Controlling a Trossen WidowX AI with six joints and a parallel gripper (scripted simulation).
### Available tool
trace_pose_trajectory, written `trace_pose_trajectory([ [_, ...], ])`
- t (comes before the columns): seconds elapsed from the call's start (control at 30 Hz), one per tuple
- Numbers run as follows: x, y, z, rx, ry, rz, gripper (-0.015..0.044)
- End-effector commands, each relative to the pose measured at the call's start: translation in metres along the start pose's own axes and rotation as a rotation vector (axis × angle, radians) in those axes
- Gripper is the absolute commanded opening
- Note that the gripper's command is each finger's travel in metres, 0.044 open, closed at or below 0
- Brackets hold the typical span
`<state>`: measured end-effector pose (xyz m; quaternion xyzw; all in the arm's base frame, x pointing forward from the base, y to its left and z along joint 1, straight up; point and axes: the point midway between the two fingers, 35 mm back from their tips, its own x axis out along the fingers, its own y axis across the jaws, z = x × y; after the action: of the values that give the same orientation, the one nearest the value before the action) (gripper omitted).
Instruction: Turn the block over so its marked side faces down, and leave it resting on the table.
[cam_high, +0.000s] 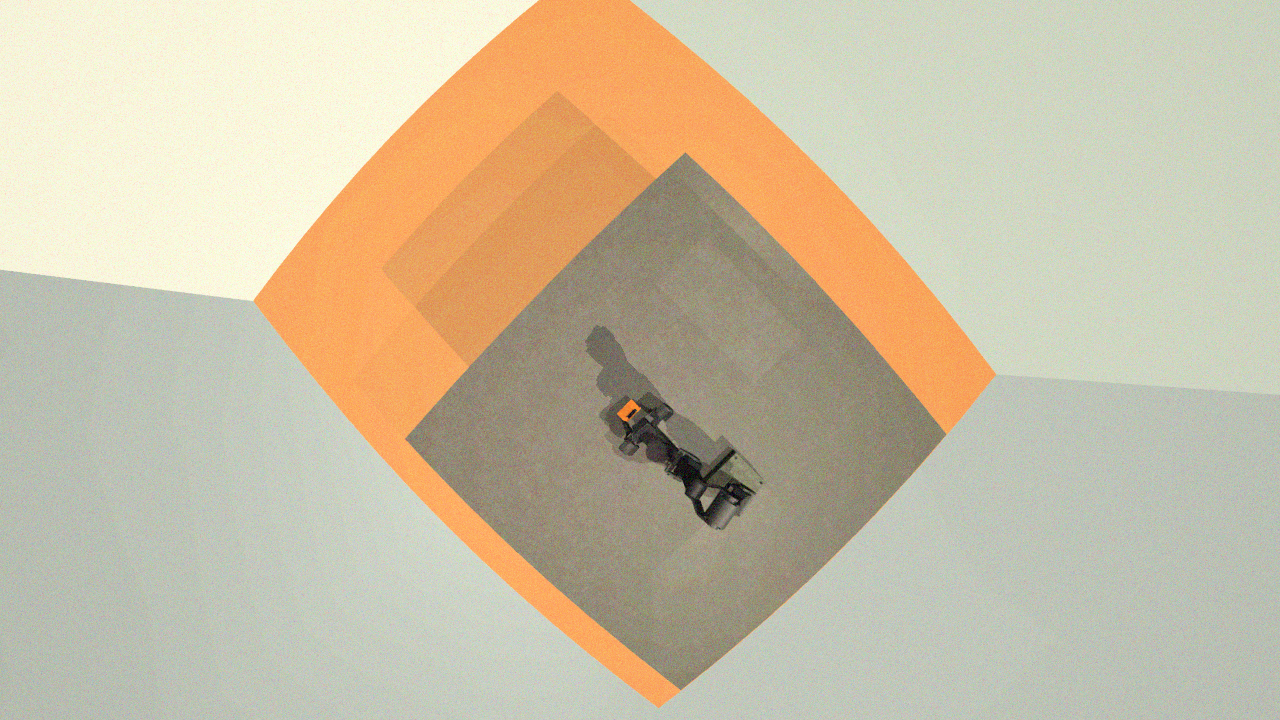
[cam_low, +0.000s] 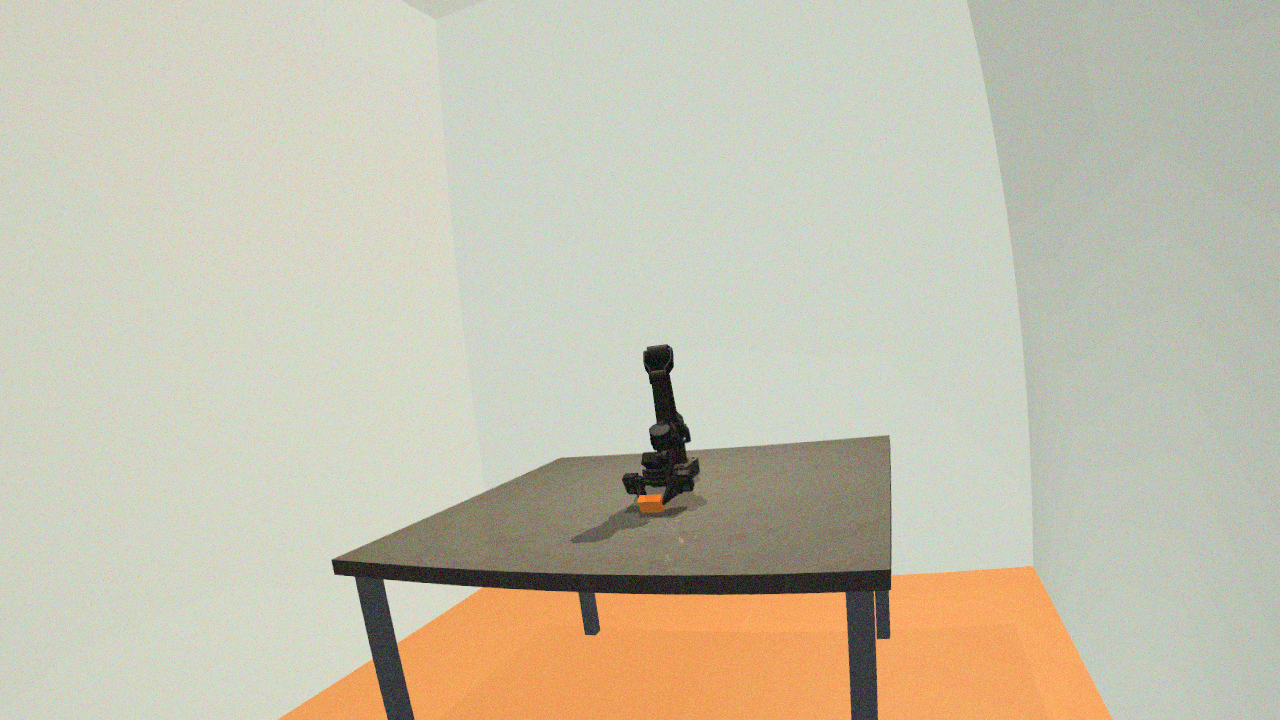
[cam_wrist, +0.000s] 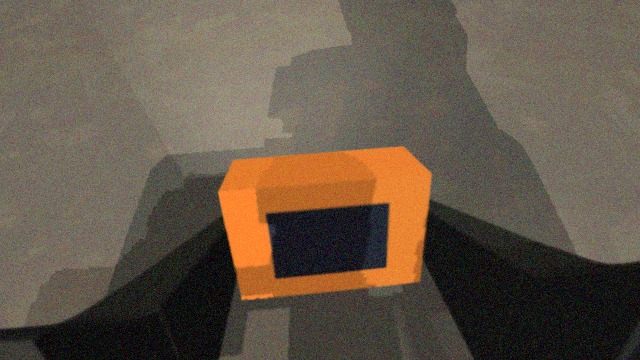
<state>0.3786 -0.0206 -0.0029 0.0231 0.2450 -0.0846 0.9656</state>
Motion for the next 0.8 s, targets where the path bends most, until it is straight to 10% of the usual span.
trace_pose_trajectory([
  [0.0, -0.007, -0.003, -0.013, -0.007, -0.02, -0.008, 0.0],
  [0.77, -0.023, -0.005, -0.01, -0.002, -0.161, -0.01, 0.0],
])
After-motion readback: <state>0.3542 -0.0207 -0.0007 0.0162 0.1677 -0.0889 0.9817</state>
